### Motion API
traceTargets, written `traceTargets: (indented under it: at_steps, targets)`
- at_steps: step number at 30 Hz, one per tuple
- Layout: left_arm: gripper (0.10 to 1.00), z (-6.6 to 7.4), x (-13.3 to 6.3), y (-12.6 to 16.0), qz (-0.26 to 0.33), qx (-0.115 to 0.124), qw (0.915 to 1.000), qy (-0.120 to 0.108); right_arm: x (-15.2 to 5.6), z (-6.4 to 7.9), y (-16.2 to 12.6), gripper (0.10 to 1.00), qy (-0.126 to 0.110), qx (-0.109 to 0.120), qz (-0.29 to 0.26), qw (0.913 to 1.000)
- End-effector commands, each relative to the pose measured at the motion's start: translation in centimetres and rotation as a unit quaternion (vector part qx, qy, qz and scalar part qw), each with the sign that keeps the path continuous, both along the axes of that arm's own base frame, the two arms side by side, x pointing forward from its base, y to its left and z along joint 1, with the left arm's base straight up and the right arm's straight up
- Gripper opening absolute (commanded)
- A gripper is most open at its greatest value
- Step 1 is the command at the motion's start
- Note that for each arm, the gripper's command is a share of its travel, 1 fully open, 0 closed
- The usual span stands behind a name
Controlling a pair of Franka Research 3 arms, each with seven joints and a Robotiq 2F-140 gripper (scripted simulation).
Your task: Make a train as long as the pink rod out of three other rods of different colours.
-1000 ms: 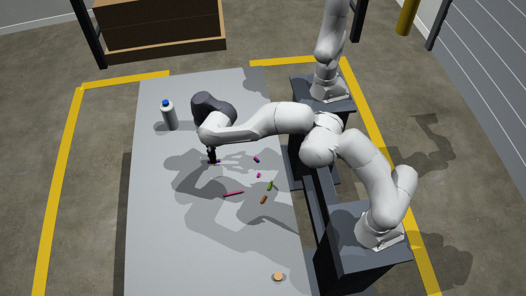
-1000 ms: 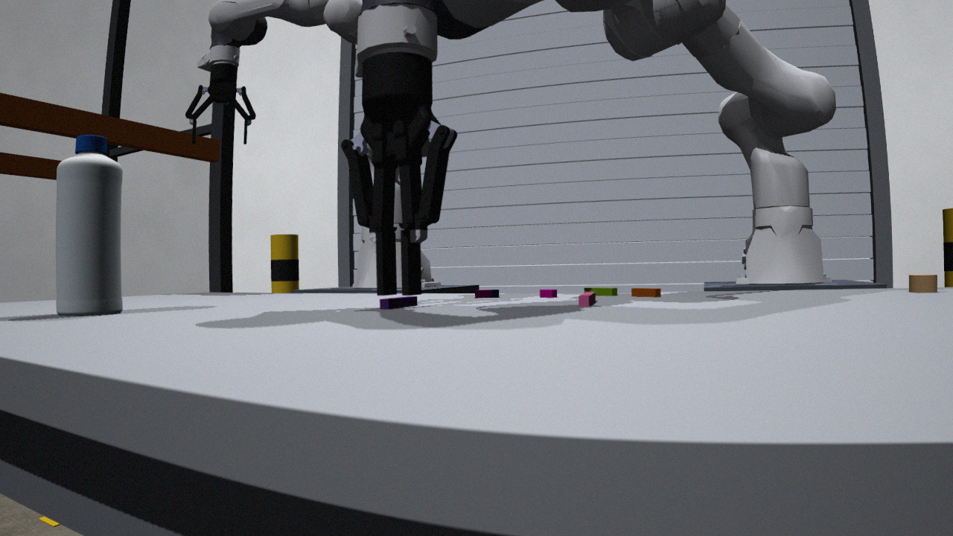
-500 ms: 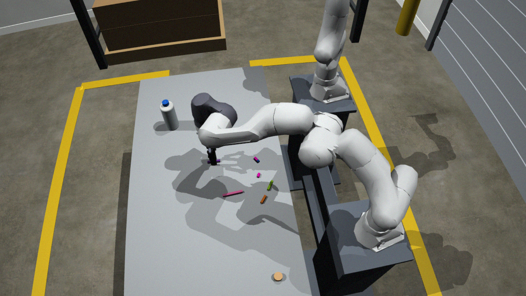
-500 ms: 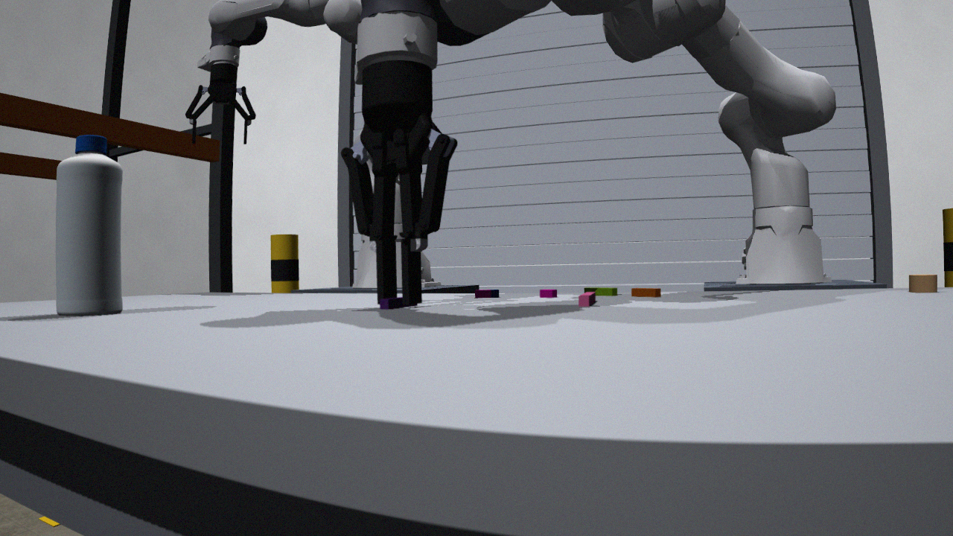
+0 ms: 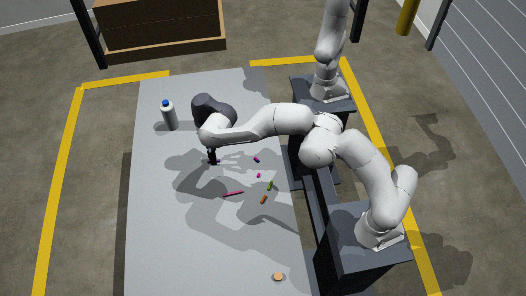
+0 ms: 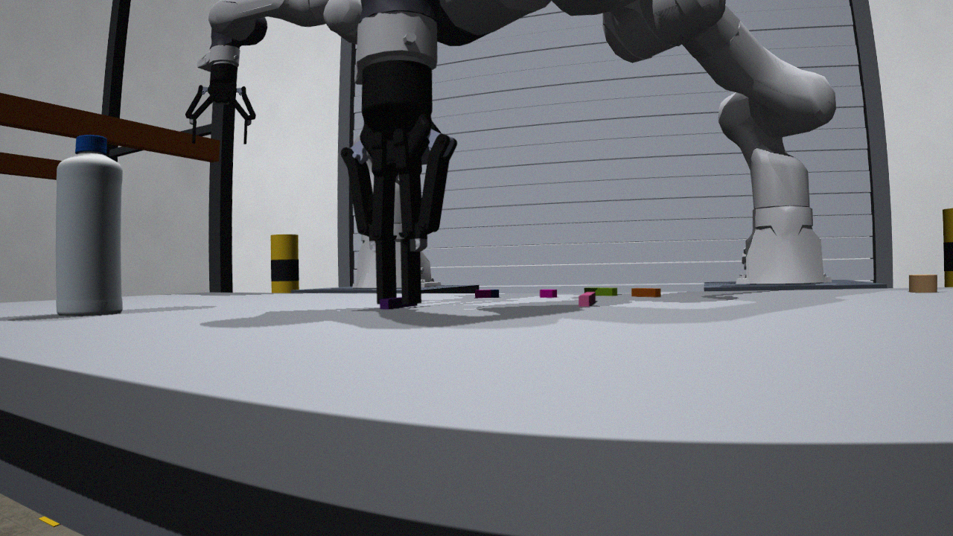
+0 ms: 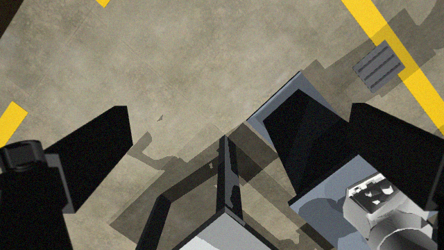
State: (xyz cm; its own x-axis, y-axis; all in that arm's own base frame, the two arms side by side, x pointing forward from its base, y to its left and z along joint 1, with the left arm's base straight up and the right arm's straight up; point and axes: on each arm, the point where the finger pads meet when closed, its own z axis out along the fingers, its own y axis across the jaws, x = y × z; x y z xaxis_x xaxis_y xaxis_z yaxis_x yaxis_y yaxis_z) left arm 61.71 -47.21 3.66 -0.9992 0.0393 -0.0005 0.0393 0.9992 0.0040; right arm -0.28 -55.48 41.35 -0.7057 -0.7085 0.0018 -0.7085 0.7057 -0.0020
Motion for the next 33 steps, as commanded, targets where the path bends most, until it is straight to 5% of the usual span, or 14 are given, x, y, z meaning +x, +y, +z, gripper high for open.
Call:
traceTargets:
  at_steps: [1,20,21,33]
  targets:
    - [0.231,-0.09,0.01,-0.08,0.002,-0.002,1.0,0.0,0.05,-0.05,0.04,1.0,0.0,0.001,-0.003,1.0]
    - [0.231,-0.09,0.01,-0.08,0.002,-0.002,1.0,0.0,0.05,-0.05,0.04,1.0,0.0,0.001,-0.003,1.0]
    - [0.124,-0.09,0.01,-0.08,0.002,-0.002,1.0,0.0,0.05,-0.05,0.04,1.0,0.0,0.001,-0.003,1.0]
    - [0.124,-0.09,0.01,-0.08,0.002,-0.002,1.0,0.0,0.05,-0.05,0.04,1.0,0.0,0.001,-0.003,1.0]
